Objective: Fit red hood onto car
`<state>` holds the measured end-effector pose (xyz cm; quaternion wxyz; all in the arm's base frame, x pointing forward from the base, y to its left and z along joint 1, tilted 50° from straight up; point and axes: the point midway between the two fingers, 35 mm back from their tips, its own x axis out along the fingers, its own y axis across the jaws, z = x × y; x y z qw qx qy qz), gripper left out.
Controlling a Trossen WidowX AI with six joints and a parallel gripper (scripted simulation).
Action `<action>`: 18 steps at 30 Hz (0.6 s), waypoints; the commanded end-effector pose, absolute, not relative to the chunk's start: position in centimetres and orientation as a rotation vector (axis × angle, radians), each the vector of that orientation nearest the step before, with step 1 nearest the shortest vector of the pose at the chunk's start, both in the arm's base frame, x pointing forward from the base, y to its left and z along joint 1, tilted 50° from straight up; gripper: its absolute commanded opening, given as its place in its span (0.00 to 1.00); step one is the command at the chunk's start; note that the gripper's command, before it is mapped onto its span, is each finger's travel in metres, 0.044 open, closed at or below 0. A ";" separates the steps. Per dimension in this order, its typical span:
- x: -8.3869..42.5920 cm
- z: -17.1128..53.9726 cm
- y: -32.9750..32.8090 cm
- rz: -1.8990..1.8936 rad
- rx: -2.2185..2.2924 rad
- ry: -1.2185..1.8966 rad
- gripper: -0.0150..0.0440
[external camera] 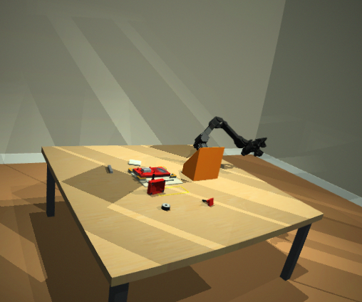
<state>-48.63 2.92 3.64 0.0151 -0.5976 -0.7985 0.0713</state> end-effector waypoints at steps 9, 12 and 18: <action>-49.0 5.3 -2.8 0.519 -1.645 -2.565 0.25; -49.0 6.0 -4.4 0.609 -1.583 -2.582 0.25; -48.9 7.6 -7.7 0.790 -1.457 -2.610 0.25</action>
